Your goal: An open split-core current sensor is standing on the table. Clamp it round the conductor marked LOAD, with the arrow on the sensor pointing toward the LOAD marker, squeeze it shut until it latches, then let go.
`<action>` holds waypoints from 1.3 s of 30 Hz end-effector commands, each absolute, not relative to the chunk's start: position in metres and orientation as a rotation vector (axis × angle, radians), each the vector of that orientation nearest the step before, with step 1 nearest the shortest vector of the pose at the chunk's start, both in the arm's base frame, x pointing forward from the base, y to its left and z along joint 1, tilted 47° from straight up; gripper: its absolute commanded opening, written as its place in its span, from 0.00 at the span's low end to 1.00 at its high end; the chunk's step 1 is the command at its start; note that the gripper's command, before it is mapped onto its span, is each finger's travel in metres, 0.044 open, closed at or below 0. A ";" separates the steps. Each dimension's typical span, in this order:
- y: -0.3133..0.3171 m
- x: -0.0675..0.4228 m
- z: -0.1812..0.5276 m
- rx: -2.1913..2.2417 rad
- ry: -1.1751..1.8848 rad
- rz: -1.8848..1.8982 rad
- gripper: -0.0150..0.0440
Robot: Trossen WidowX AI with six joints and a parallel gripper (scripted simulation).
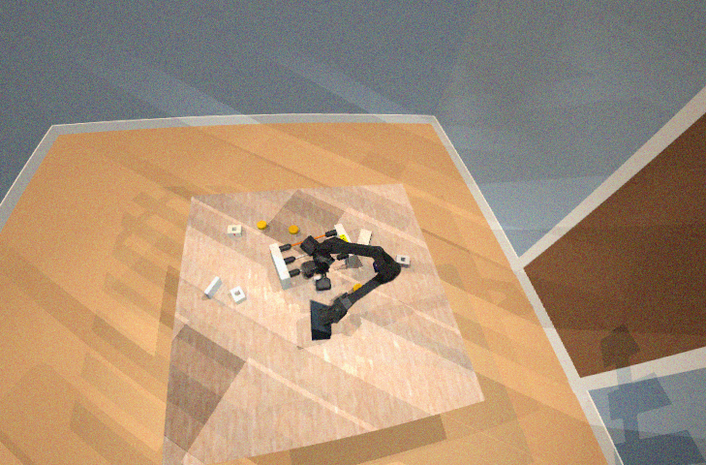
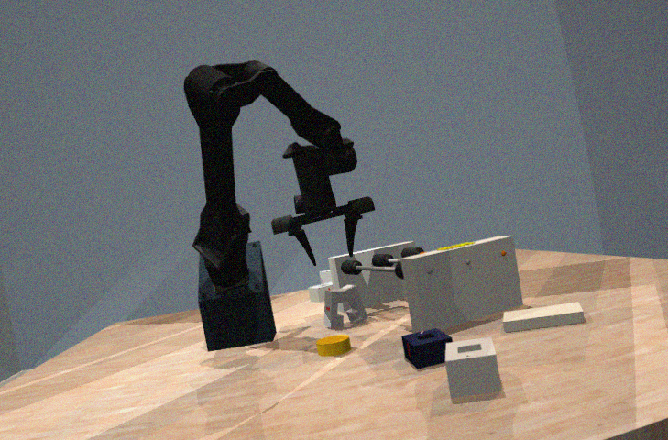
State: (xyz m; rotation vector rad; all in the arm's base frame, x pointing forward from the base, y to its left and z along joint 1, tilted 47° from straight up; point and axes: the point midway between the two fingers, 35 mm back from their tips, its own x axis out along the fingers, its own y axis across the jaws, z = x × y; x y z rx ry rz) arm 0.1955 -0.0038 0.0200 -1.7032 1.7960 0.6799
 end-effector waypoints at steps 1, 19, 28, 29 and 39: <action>-0.005 0.202 0.015 -1.857 1.826 1.043 0.80; -0.025 0.201 -0.005 -1.858 1.824 1.044 0.80; -0.036 0.199 -0.015 -1.858 1.825 1.043 0.80; -0.037 0.199 -0.016 -1.858 1.826 1.042 0.80; -0.048 0.196 -0.025 -1.859 1.829 1.040 0.80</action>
